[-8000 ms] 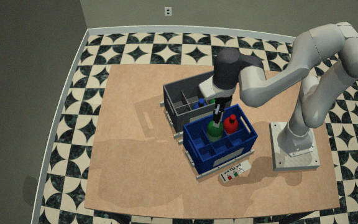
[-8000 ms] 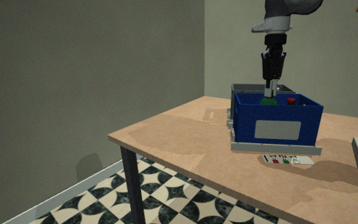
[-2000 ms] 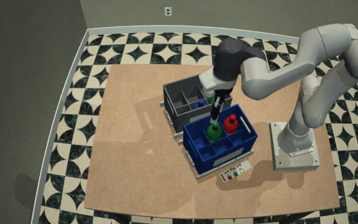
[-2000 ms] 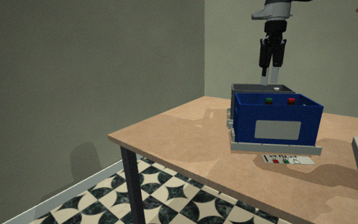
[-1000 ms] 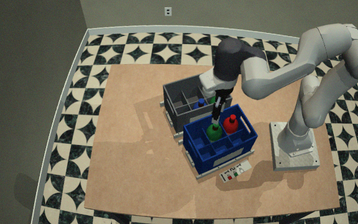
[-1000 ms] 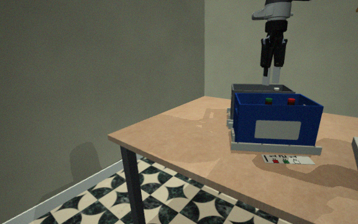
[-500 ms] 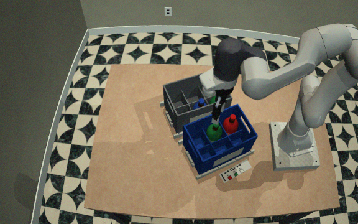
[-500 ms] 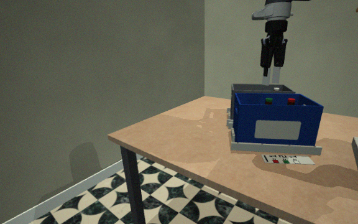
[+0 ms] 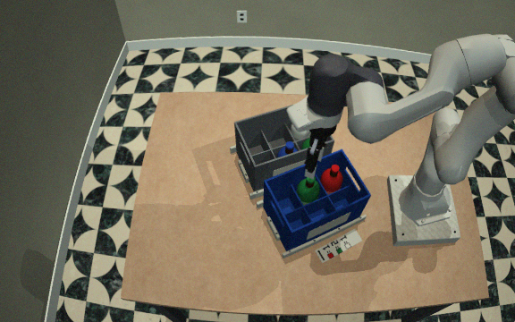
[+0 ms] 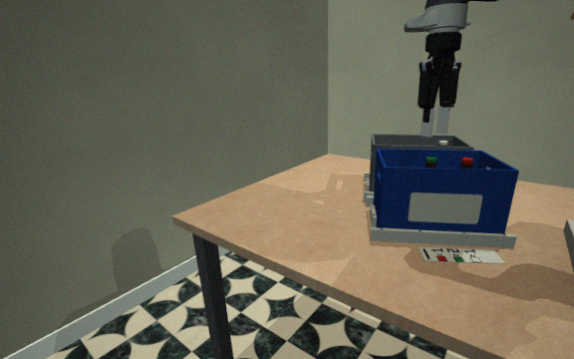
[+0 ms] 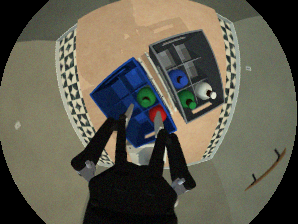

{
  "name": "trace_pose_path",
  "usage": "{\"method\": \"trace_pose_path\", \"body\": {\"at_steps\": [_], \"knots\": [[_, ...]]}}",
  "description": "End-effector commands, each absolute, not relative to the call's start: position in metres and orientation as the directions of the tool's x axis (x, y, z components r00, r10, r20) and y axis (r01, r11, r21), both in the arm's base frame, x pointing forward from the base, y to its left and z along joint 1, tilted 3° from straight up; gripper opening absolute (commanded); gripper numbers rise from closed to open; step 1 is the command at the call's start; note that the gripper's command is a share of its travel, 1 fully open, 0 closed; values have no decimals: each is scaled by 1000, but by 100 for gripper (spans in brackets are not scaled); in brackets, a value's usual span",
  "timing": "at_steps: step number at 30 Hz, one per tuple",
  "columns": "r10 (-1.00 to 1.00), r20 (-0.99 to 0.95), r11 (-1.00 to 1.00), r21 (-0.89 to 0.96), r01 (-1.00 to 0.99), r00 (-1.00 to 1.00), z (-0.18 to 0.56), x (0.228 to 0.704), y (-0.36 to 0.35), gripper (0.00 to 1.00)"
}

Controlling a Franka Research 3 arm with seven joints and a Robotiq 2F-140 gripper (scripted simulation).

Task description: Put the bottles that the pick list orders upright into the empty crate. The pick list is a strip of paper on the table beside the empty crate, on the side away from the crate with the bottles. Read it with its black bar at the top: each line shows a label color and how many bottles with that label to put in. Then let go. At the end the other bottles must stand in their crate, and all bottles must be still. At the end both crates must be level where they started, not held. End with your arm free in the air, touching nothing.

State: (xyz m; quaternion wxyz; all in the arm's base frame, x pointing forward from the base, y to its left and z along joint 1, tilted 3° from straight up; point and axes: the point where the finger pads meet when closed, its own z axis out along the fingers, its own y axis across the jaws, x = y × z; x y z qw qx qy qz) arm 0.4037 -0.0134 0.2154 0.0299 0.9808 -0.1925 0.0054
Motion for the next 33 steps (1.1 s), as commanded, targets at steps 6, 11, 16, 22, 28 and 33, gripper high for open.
{"method": "trace_pose_path", "body": {"at_steps": [6, 11, 16, 22, 28, 33], "knots": [[-375, 23, -925, 54, -376, 927, 219, 397, -48, 38], [-375, 23, -925, 54, -376, 927, 220, 395, -62, 38], [-375, 23, -925, 54, -376, 927, 221, 393, -87, 38], [-375, 23, -925, 54, -376, 927, 223, 390, -117, 38], [-375, 23, -925, 54, -376, 927, 224, 388, -137, 38], [-375, 23, -925, 54, -376, 927, 226, 385, -162, 38]]}}
